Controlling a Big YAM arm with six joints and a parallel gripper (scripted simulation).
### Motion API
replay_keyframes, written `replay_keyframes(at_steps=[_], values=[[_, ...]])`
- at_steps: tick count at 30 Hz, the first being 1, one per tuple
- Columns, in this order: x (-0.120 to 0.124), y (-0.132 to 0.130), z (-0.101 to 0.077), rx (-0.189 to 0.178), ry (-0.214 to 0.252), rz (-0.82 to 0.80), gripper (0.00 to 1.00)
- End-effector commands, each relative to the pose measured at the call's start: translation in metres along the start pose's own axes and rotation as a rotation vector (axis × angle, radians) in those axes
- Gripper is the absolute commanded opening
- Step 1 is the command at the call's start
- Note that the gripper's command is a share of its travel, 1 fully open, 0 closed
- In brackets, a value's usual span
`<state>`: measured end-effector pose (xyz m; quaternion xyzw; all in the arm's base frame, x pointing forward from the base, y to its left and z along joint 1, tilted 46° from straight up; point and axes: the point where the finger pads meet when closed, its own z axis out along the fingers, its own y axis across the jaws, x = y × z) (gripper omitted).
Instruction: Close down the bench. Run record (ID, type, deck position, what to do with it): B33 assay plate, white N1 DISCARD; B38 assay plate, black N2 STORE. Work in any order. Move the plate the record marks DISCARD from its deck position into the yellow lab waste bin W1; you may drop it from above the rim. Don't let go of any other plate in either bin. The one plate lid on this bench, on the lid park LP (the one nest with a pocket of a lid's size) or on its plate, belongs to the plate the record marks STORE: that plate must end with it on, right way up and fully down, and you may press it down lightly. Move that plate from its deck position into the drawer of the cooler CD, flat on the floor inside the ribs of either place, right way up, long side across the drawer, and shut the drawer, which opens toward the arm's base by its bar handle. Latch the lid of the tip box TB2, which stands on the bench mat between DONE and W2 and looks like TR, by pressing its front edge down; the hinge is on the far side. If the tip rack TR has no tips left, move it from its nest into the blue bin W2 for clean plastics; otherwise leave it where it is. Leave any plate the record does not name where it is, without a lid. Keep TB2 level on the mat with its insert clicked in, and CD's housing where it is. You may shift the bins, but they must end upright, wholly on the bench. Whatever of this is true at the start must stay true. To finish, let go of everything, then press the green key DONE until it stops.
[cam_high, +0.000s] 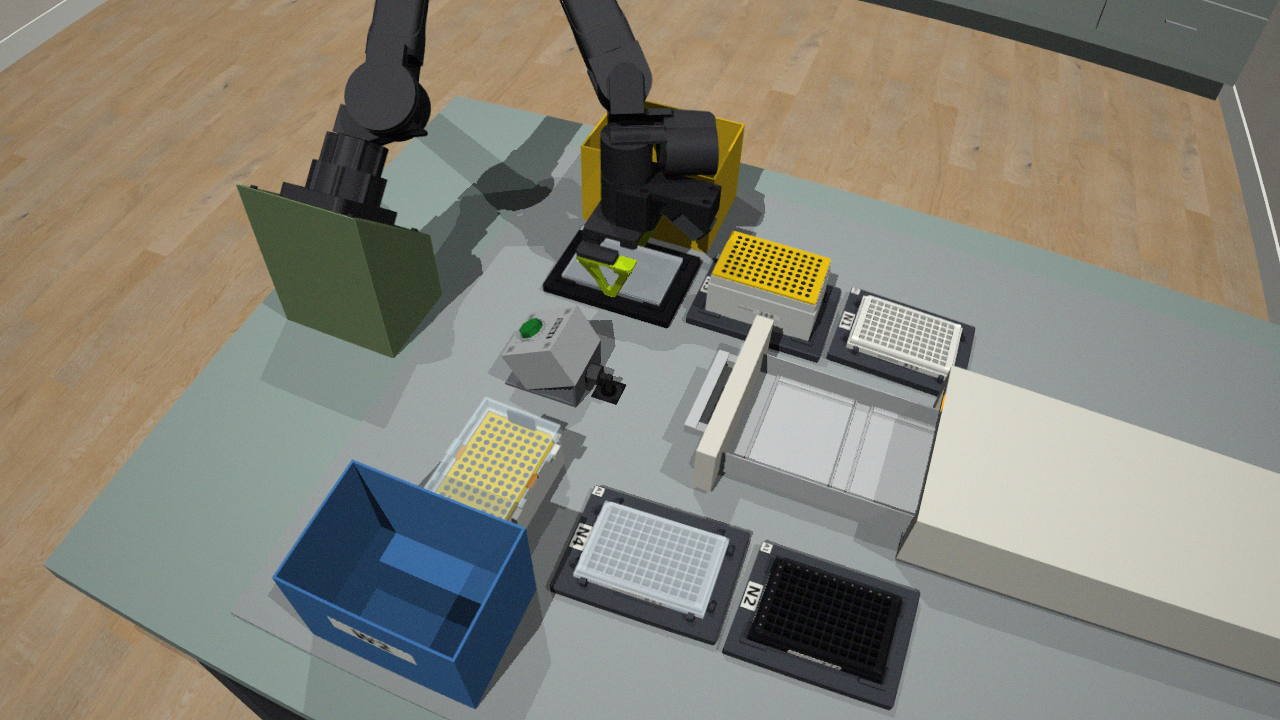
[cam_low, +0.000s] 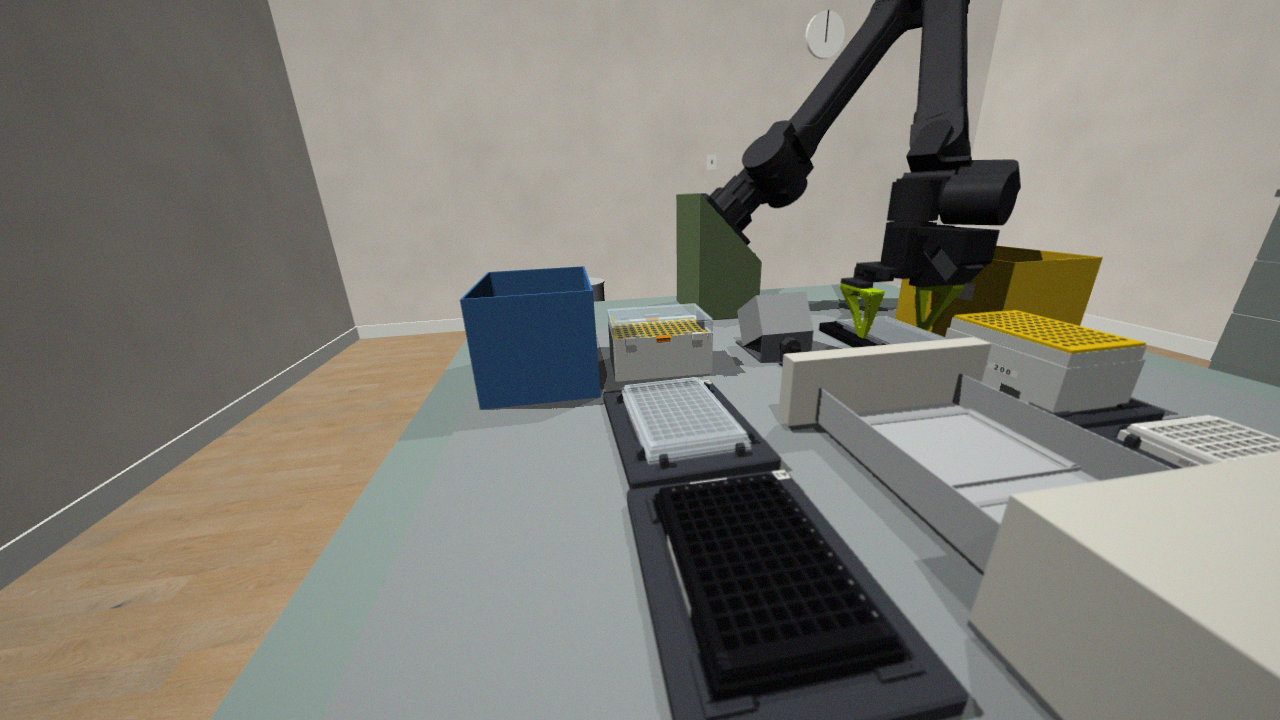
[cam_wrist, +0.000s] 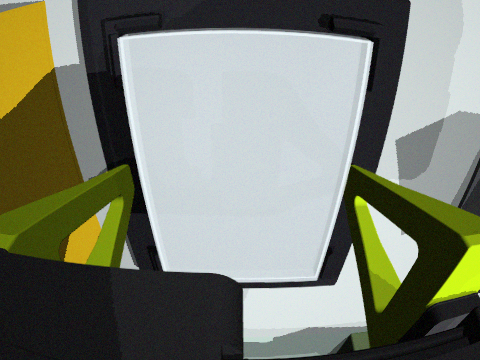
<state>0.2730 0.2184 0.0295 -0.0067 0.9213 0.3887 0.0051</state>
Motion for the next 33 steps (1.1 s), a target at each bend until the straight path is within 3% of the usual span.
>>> replay_keyframes(at_steps=[1, 5, 6, 33], values=[[0.0009, -0.0038, -0.0009, 0.003, -0.005, 0.014, 1.00], [0.0009, -0.0038, -0.0009, 0.003, -0.005, 0.014, 1.00], [0.0009, -0.0038, -0.0009, 0.003, -0.005, 0.014, 0.00], [-0.0049, 0.0017, -0.0029, -0.003, -0.014, -0.003, 0.00]])
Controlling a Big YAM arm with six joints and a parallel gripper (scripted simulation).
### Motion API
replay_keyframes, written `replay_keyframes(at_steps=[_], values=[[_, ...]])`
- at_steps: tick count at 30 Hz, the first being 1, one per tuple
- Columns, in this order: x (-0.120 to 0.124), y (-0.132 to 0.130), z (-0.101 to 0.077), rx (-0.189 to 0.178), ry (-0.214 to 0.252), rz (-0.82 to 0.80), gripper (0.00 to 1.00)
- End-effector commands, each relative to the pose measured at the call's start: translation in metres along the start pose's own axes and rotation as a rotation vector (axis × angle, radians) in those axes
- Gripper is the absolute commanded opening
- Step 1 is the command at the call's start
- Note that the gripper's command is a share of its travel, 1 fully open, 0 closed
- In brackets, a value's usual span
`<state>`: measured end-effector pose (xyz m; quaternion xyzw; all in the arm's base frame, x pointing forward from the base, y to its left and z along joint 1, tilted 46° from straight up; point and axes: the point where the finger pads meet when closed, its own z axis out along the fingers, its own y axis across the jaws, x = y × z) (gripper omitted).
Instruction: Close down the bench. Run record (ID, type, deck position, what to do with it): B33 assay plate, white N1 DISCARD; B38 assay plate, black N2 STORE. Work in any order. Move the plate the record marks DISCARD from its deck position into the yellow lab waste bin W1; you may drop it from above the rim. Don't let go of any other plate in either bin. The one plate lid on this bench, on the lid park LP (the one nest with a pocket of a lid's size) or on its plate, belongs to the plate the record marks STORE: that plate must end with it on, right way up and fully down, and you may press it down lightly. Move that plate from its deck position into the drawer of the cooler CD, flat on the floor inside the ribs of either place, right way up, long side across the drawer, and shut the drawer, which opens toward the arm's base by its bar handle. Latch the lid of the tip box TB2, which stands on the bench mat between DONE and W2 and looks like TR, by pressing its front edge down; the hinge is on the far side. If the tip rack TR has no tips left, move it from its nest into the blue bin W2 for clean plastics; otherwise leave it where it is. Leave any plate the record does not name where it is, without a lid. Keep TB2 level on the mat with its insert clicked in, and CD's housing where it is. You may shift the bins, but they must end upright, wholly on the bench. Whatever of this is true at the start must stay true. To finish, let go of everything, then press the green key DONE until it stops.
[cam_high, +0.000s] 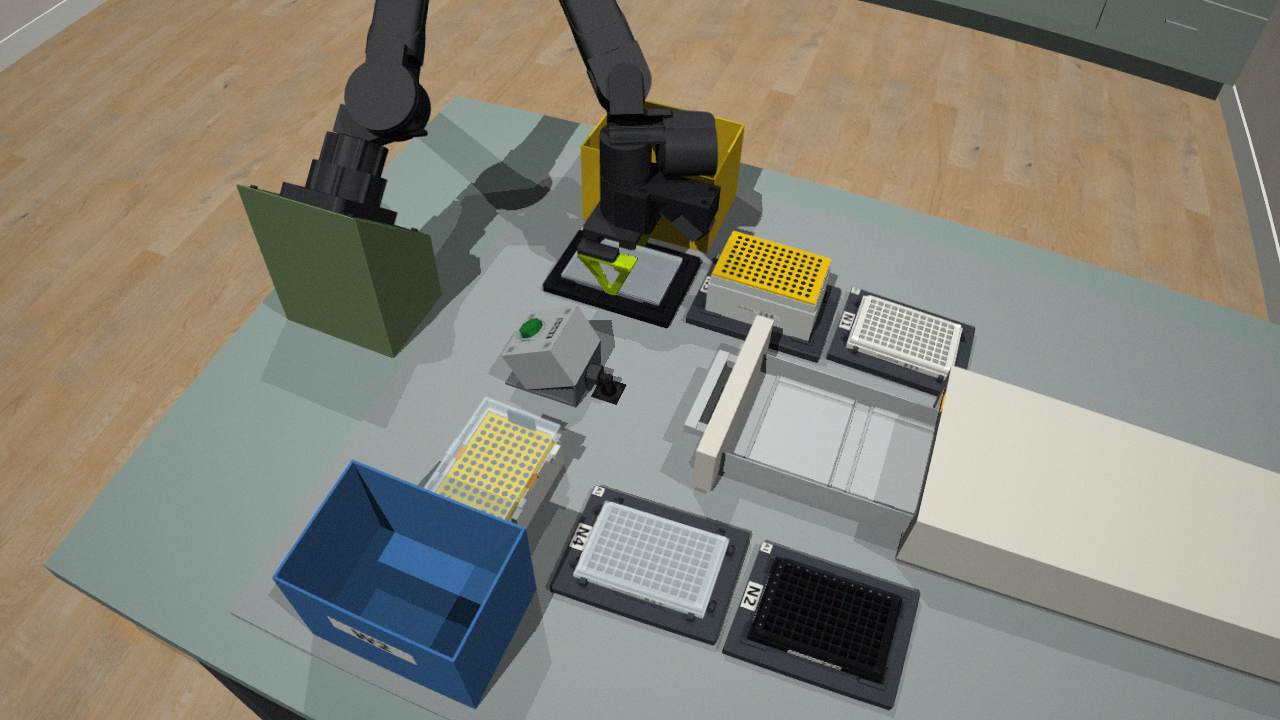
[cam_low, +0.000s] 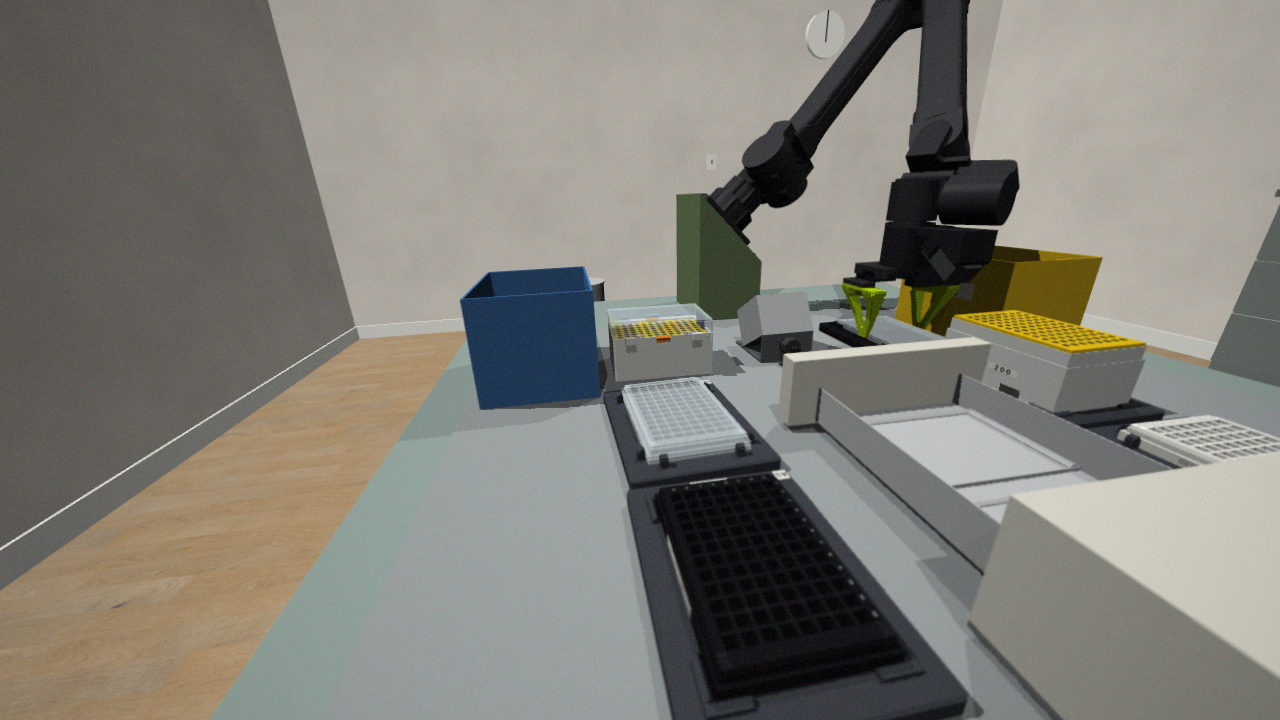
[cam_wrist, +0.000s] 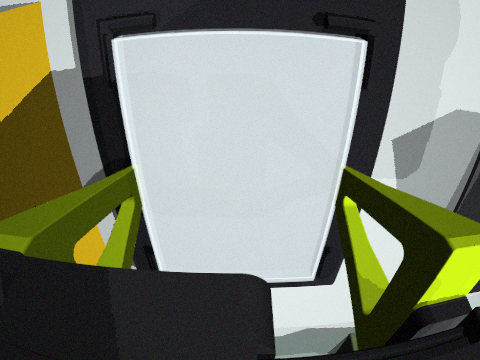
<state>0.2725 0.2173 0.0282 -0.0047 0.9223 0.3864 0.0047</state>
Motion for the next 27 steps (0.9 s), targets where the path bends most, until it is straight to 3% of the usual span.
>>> replay_keyframes(at_steps=[1, 27], values=[[-0.005, 0.003, -0.003, -0.007, -0.013, -0.007, 0.00], [-0.009, 0.004, -0.016, -0.011, -0.027, -0.011, 0.00]])
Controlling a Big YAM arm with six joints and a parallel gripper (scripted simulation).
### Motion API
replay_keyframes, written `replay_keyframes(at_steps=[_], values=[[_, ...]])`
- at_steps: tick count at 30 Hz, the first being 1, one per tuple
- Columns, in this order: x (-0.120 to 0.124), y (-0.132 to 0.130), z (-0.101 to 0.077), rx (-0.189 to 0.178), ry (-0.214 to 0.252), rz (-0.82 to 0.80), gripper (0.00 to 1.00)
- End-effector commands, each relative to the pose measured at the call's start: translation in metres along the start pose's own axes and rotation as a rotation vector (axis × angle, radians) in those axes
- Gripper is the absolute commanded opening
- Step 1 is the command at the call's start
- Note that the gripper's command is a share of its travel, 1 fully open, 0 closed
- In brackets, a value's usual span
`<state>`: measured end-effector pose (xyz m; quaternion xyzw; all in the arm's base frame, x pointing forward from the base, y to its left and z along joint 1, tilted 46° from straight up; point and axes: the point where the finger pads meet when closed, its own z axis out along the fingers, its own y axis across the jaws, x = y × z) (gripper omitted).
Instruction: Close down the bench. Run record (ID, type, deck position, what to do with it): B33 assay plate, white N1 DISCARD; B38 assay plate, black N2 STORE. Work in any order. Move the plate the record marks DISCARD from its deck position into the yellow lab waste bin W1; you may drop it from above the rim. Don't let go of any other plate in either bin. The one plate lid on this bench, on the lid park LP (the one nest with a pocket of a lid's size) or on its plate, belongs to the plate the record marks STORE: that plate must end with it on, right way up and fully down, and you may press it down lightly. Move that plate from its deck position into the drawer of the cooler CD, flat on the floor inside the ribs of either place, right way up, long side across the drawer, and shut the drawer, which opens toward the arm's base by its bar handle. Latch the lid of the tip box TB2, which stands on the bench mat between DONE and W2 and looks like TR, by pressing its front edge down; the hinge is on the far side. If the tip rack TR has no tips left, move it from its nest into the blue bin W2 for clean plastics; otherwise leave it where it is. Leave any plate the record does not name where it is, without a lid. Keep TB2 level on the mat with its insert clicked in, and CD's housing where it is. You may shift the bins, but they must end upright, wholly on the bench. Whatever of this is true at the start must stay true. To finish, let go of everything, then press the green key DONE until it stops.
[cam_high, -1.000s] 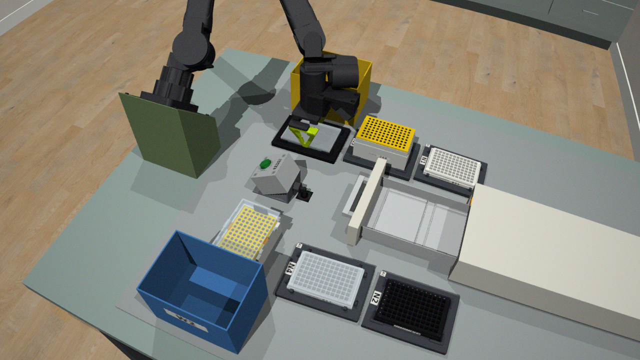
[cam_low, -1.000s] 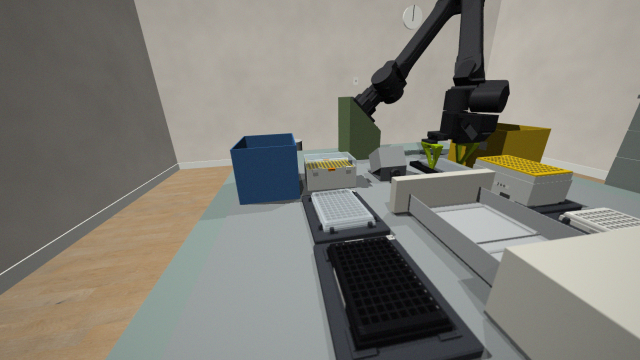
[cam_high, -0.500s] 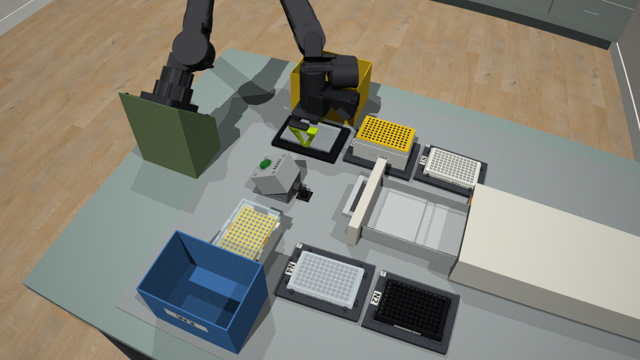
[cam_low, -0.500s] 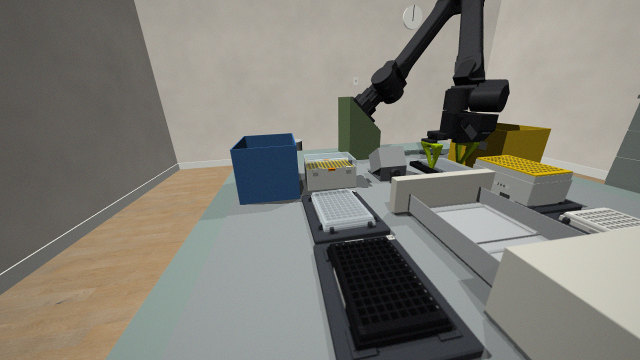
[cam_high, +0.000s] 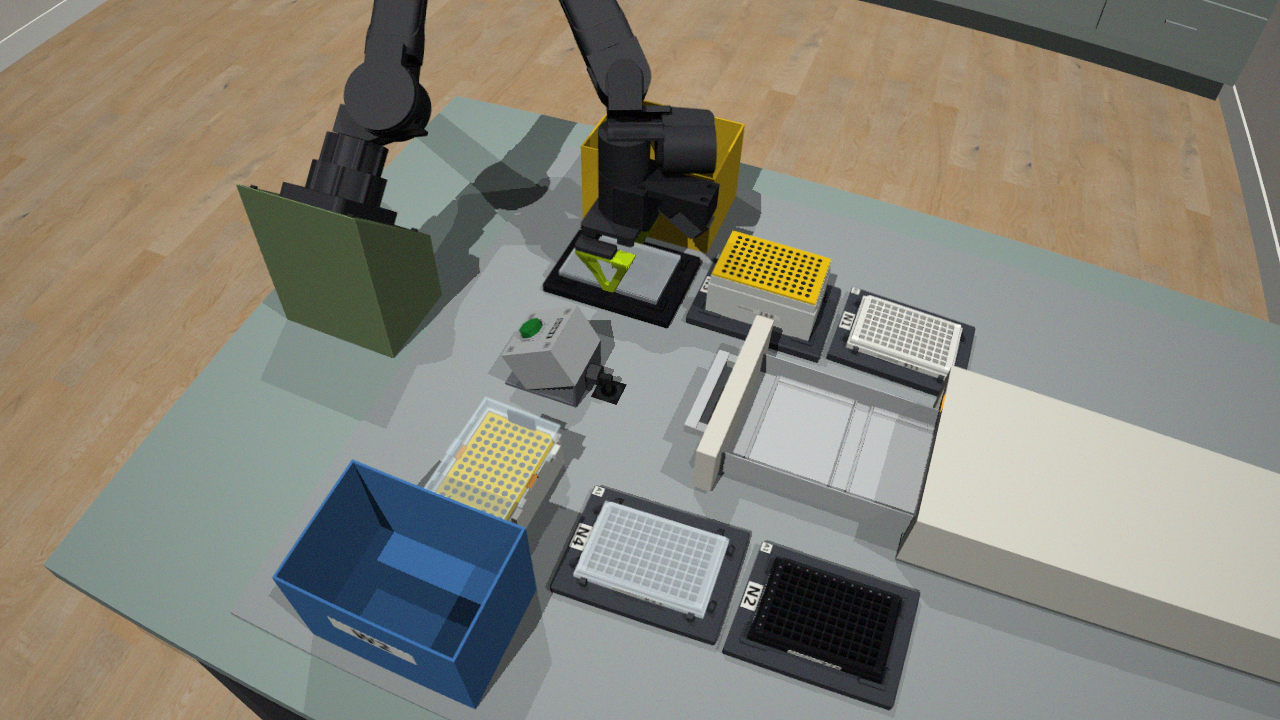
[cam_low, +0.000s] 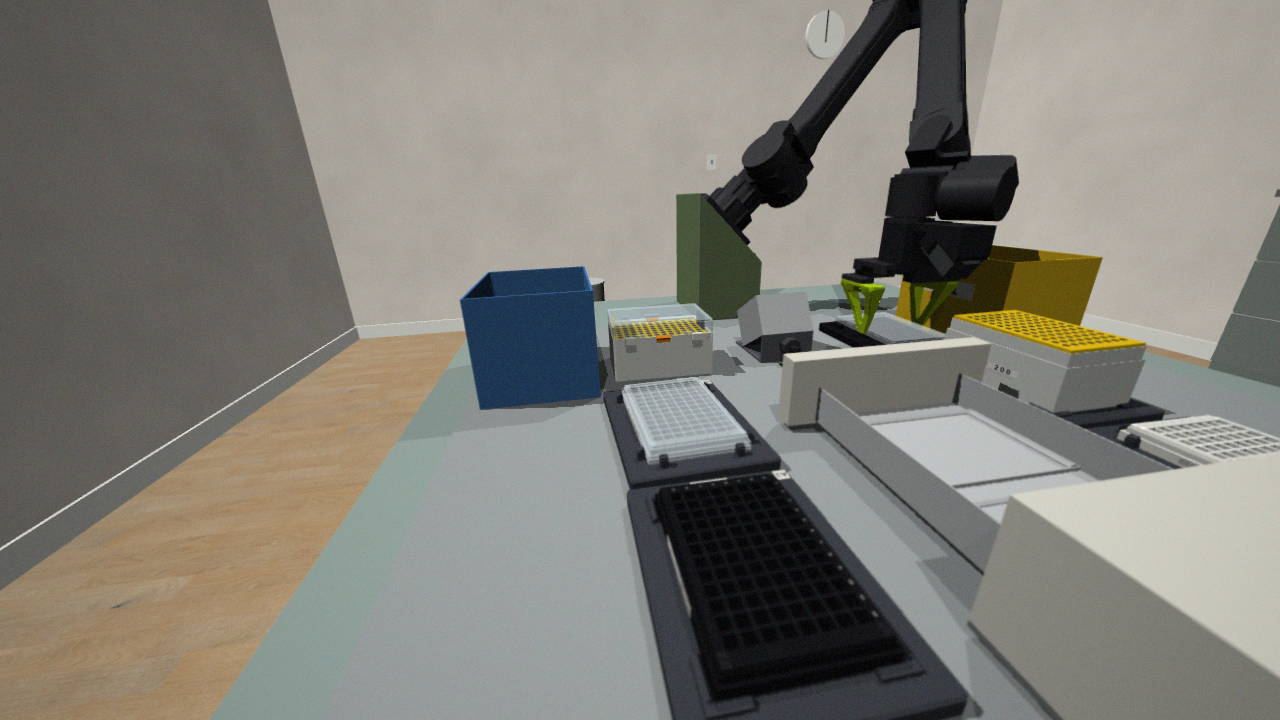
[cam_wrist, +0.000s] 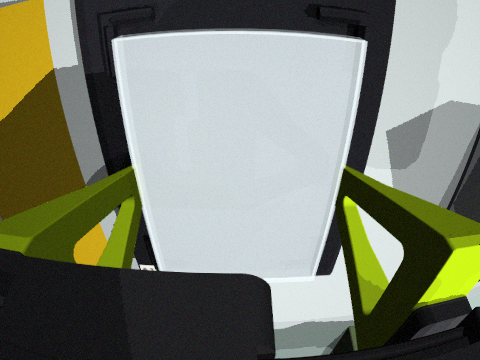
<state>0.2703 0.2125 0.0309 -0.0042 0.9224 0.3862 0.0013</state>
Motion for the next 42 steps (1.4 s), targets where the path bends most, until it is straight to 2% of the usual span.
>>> replay_keyframes(at_steps=[1, 9, 42], values=[[-0.0102, 0.0073, -0.0098, -0.012, -0.030, -0.014, 0.00], [-0.0147, 0.0082, -0.0149, -0.014, -0.039, -0.020, 0.00], [-0.0147, 0.0100, -0.0129, -0.015, -0.038, -0.026, 0.00]])
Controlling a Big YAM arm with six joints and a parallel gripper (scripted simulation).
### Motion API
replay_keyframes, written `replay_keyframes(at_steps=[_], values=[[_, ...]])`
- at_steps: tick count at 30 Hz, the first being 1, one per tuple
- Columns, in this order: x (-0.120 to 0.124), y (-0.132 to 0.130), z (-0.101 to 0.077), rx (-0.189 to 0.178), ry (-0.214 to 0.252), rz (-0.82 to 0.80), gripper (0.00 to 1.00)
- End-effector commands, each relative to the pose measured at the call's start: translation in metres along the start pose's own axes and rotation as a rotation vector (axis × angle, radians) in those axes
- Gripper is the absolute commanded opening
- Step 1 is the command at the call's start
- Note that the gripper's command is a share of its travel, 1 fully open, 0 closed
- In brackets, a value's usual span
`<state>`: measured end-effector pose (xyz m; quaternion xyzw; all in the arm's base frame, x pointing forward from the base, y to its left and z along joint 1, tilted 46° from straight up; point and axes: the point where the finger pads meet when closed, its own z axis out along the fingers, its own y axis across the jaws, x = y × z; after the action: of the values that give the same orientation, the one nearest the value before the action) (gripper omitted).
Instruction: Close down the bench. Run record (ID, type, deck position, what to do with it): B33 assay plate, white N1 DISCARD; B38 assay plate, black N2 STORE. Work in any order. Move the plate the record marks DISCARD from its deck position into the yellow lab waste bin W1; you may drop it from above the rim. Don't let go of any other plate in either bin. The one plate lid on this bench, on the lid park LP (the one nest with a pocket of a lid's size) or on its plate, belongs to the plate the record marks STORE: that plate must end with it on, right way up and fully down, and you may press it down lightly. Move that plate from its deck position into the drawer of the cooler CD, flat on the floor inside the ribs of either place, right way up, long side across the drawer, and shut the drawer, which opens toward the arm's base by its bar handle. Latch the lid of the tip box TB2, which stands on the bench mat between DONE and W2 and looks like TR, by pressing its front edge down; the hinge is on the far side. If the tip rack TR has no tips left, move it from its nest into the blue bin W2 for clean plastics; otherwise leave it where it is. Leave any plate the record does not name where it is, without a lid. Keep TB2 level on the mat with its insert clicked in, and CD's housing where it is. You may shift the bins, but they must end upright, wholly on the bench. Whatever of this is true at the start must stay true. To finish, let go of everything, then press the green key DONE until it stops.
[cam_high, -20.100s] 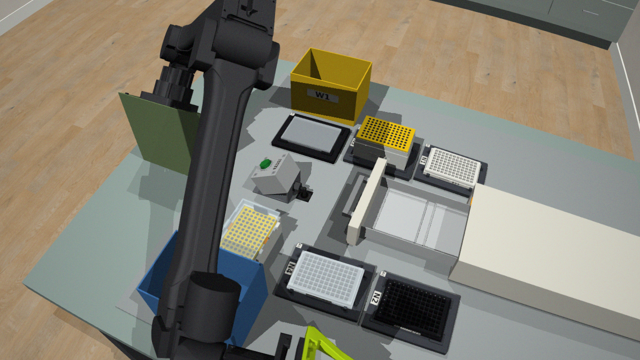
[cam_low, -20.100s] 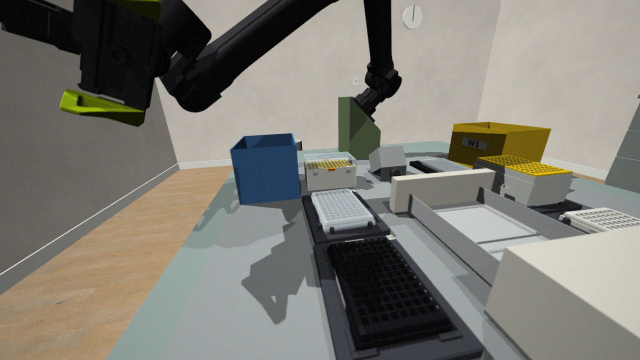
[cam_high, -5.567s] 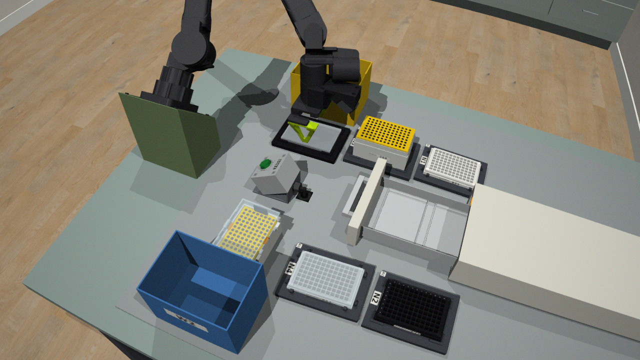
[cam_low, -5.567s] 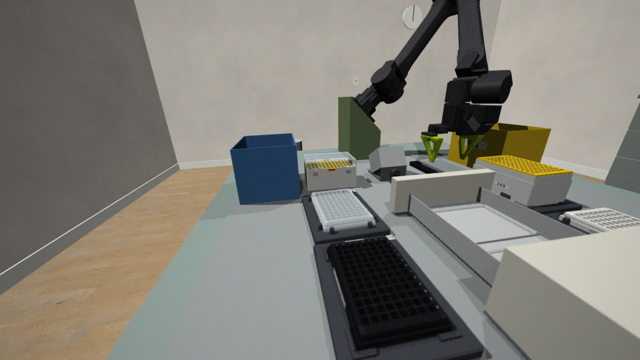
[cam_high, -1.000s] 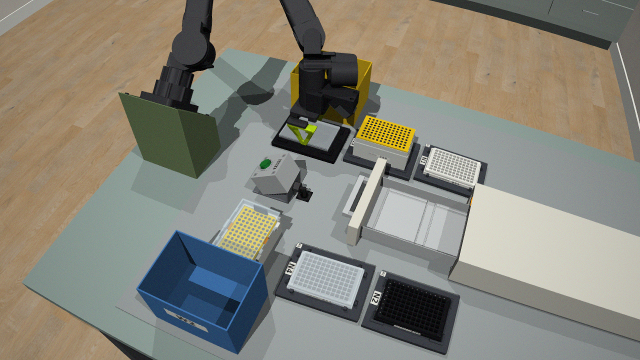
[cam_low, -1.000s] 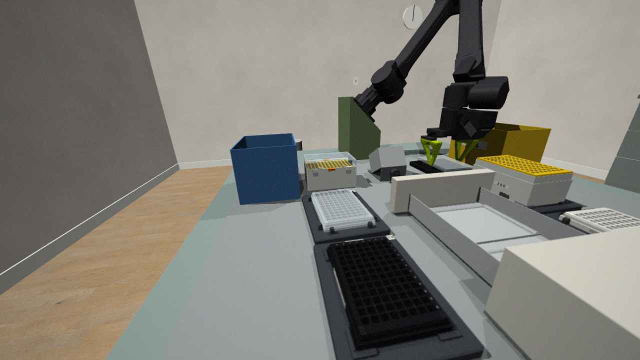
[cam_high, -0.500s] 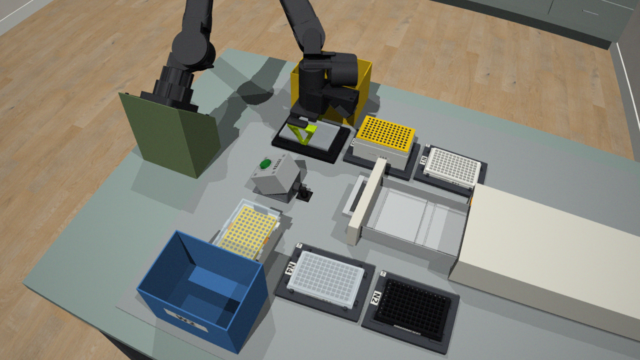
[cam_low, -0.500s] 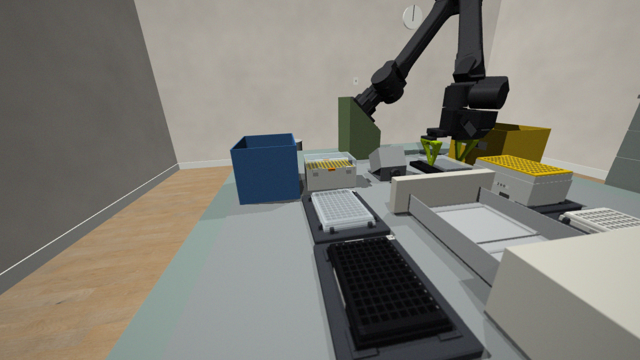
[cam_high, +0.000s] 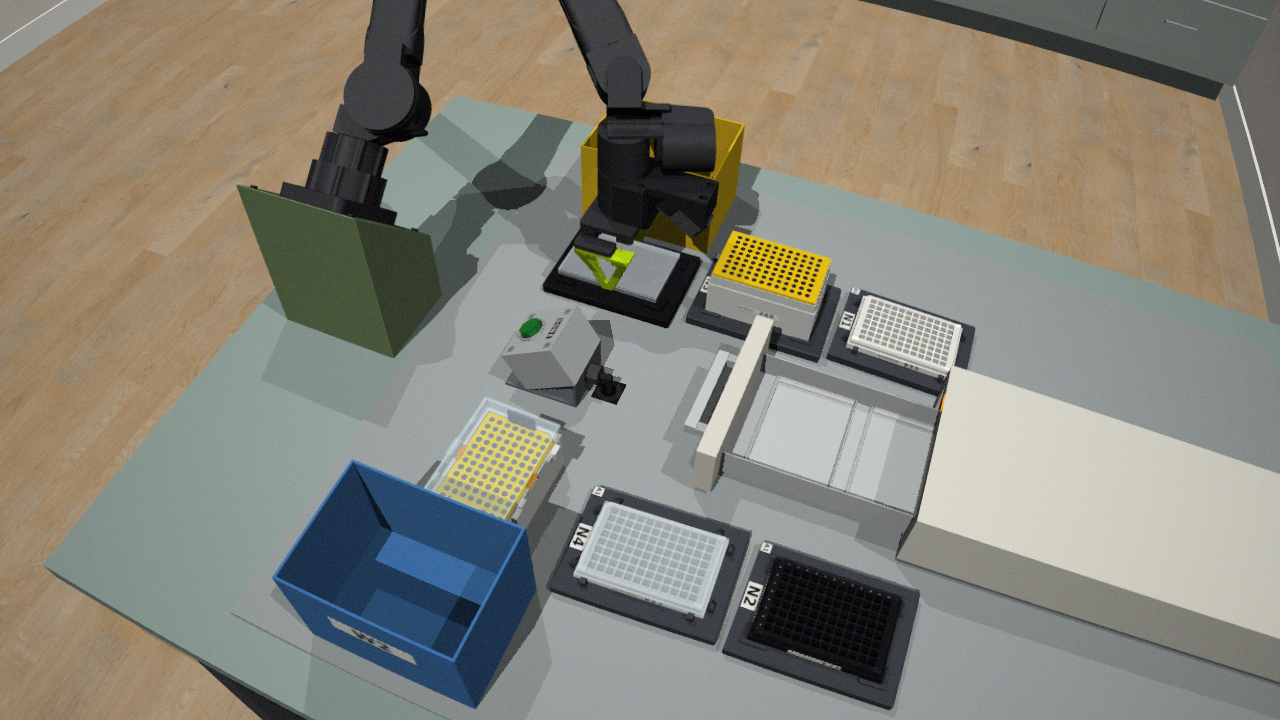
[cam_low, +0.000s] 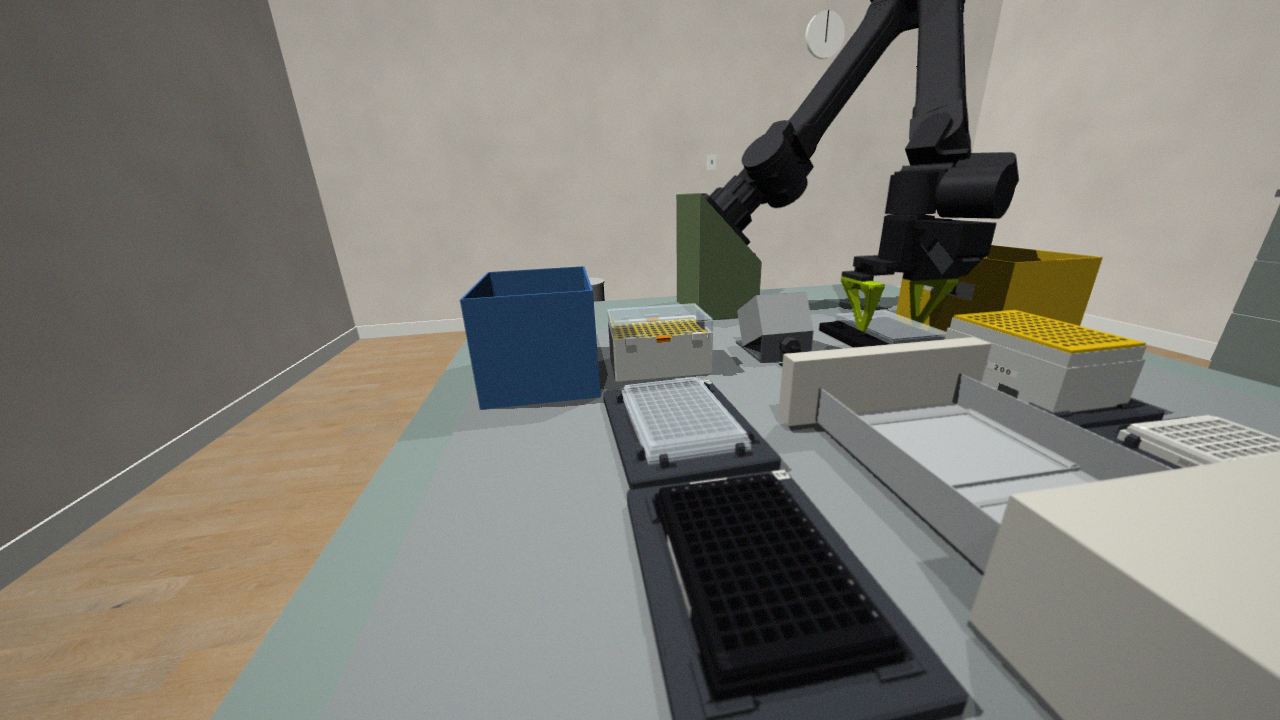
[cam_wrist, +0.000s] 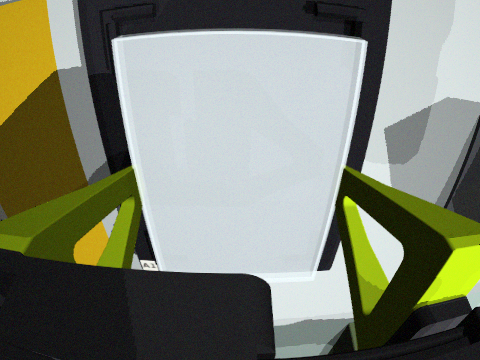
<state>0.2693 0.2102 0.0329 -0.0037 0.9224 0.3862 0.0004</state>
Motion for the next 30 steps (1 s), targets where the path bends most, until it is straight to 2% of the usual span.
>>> replay_keyframes(at_steps=[1, 10, 30], values=[[-0.016, 0.010, -0.010, -0.016, -0.040, -0.028, 0.00], [-0.016, 0.010, -0.010, -0.016, -0.040, -0.028, 0.00], [-0.018, 0.010, -0.038, -0.014, -0.045, -0.027, 0.00]])
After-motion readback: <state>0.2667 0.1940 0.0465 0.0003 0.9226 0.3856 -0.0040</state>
